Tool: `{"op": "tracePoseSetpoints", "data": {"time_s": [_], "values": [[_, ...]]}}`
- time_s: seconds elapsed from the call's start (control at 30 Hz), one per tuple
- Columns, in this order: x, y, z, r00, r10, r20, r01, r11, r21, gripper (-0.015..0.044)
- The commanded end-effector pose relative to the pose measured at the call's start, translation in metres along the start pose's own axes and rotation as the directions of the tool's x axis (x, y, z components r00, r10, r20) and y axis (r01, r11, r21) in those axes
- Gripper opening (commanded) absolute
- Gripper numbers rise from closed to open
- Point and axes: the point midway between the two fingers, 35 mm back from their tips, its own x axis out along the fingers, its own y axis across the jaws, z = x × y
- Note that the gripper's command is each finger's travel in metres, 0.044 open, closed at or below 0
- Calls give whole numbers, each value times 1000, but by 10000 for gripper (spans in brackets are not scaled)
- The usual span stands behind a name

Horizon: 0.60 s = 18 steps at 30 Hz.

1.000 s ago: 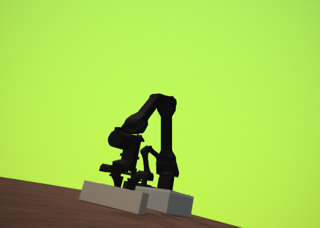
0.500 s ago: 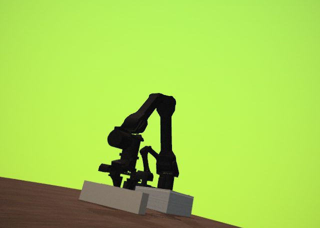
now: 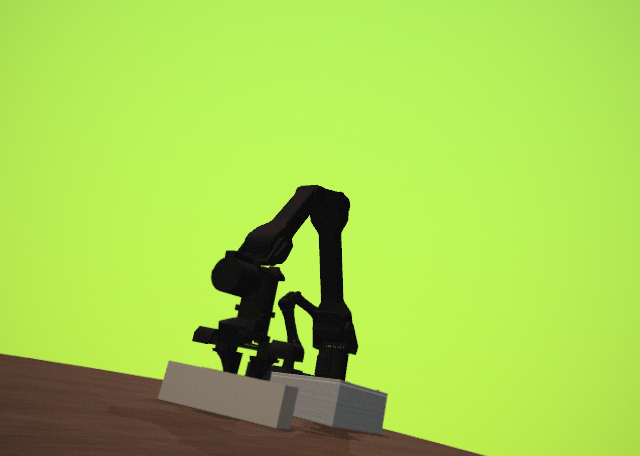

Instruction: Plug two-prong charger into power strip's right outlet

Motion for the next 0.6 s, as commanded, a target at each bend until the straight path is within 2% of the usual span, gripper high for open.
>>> {"op": "tracePoseSetpoints", "data": {"time_s": [0.0,0.57], "values": [[0,2,5,1000,5,-1,-5,1000,7,0],[0,5,23,1000,5,0,-5,1000,13,0]]}}
